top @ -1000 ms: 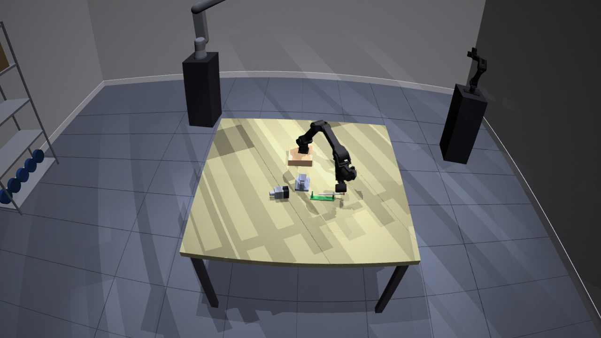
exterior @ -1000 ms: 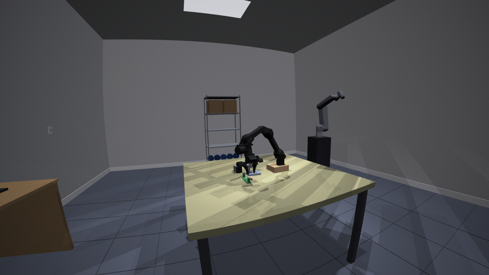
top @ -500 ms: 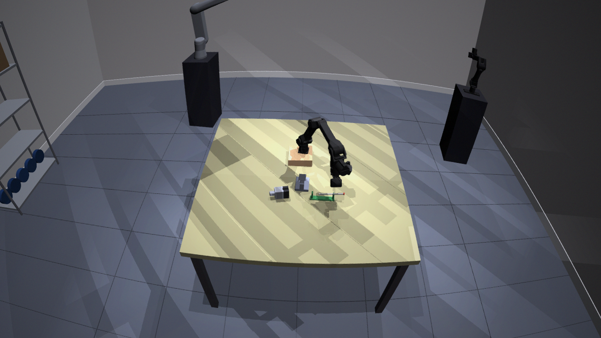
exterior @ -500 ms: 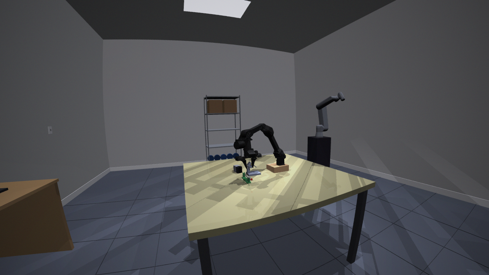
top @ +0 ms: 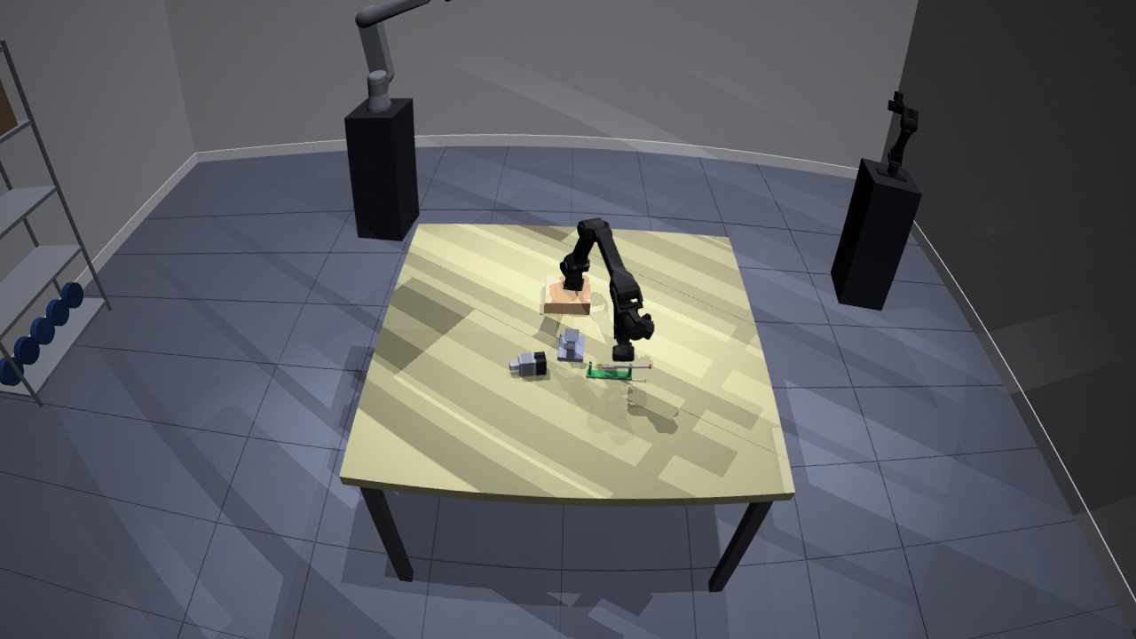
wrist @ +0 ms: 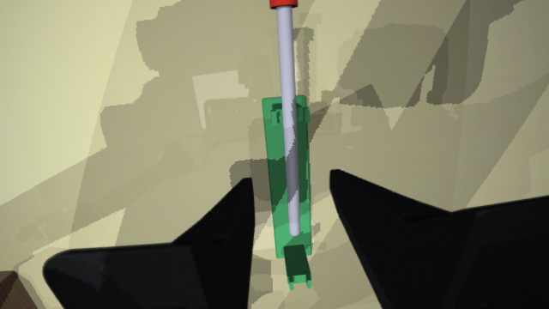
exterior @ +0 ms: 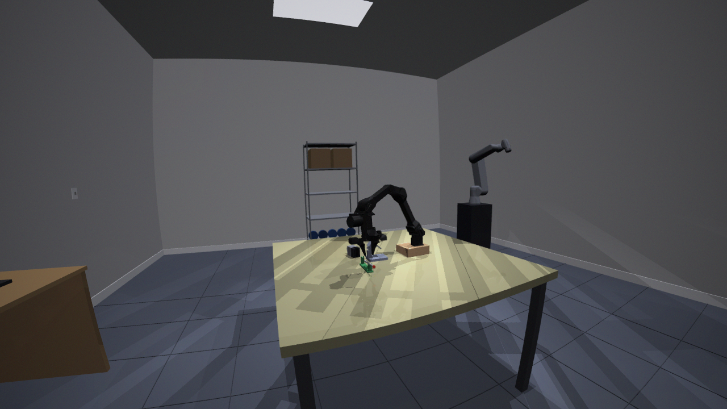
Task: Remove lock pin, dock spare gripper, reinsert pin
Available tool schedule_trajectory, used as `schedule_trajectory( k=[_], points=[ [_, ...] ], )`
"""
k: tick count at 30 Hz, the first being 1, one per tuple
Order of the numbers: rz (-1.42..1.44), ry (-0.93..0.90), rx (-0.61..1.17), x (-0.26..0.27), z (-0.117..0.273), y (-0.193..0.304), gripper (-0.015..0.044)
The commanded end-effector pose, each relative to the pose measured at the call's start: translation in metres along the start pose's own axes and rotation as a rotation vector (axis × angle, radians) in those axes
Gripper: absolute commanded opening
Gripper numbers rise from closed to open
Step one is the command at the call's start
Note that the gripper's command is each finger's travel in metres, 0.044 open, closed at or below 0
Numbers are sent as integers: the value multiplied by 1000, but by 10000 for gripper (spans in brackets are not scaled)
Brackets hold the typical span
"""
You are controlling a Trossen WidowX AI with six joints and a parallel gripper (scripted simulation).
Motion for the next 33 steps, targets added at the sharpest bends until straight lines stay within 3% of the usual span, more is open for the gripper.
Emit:
schedule_trajectory(
  k=[1, 33],
  points=[
    [6, 18, -1, -2, -4, 1, 180],
    [6, 18, 0, -3, -55, 6, 180]
  ],
)
Point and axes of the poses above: the point midway between the two fingers, 35 mm back from their tips, its own z axis back along the fingers, its own x axis across the jaws, y = z × x, the point moved 2 cm from there along z, back along the fingers, and after that the axes turned 8 degrees about z, right-handed, at the moved point
